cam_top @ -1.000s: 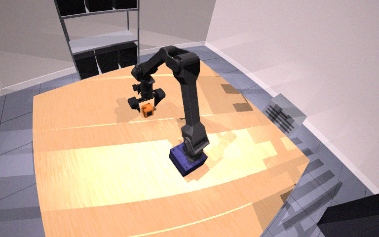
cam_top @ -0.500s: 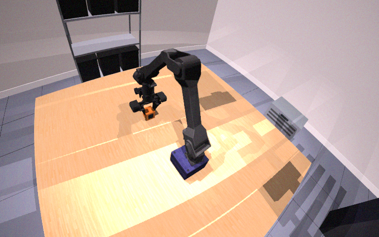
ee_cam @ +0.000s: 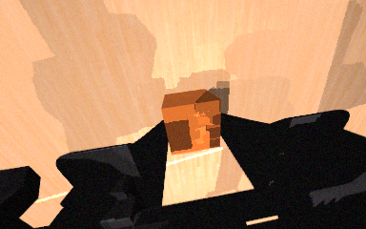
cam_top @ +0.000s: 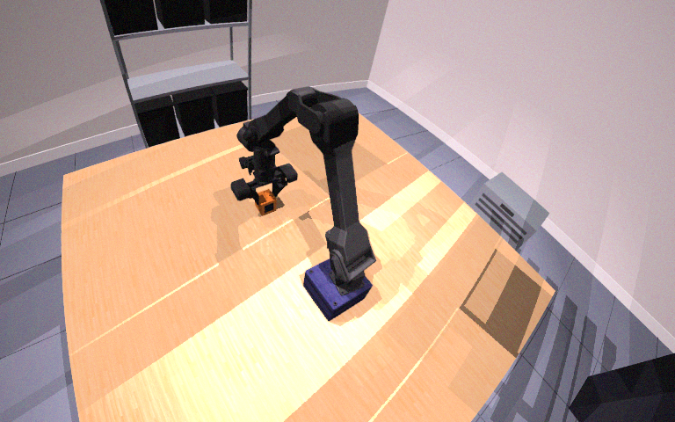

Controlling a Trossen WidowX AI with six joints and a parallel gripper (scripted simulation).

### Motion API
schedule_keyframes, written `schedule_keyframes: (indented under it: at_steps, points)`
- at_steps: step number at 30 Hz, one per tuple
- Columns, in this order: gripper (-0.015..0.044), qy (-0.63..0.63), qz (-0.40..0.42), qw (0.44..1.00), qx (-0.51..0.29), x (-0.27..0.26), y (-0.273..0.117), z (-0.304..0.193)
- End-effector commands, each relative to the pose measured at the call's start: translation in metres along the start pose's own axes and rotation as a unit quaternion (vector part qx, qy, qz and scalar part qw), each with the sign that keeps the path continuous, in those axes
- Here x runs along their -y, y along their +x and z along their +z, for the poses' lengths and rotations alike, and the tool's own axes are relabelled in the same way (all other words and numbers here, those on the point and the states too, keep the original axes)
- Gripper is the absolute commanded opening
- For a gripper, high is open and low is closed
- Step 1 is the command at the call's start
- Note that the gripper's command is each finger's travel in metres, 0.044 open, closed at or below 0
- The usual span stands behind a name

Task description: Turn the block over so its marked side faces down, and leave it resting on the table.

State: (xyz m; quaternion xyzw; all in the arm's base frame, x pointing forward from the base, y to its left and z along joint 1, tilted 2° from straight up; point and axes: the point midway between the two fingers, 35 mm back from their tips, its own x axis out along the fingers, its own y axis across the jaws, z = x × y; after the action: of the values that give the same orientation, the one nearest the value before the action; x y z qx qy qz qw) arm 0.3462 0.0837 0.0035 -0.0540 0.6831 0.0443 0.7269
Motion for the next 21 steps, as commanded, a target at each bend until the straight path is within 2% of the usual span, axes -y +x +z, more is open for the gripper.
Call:
schedule_keyframes:
  at_steps: [1,2,8,21]
  points:
    - [0.0018,-0.001,0.002,1.000,0.002,0.000,-0.017,0.001]
    - [0.0000,-0.001,0.002,1.000,0.002,0.000,-0.023,0.001]
    - [0.0000,-0.002,0.002,1.000,0.007,0.000,-0.028,0.001]
    - [0.0000,-0.003,0.001,0.994,0.111,-0.001,-0.020,0.003]
